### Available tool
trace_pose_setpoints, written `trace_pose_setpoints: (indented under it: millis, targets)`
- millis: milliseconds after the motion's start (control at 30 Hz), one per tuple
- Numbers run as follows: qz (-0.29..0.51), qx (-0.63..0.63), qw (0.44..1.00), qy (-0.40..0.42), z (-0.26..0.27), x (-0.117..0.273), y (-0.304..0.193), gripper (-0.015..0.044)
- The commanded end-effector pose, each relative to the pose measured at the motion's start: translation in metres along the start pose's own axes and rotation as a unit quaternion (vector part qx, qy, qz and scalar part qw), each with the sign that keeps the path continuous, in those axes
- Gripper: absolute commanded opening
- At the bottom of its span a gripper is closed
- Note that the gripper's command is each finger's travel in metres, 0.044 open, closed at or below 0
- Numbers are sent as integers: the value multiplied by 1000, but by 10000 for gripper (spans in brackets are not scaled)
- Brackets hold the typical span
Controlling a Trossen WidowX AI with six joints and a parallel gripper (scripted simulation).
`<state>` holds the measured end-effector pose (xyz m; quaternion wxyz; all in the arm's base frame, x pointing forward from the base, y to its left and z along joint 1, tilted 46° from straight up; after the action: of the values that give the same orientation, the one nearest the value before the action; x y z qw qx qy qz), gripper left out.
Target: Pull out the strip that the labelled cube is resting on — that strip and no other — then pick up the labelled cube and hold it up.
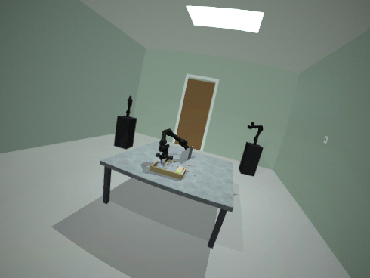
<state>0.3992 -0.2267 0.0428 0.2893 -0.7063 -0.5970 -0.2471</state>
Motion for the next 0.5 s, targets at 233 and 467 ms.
trace_pose_setpoints:
  millis: [233, 467]
  targets:
    - [0, 0, 1000, 0, 0, 0, 0, 65]
    - [0, 1, 1000, 1, 7, 13, -13, 0]
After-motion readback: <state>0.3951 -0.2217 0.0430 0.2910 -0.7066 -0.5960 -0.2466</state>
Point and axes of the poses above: the point midway between the two fingers, 35 mm back from their tips, its own x axis back along the fingers, its own z axis across the jaws, y = z × x, the point moved 3 cm from there along x, back along the fingers, and after that the axes turned 7 degrees about -x, right-handed, at the moved point
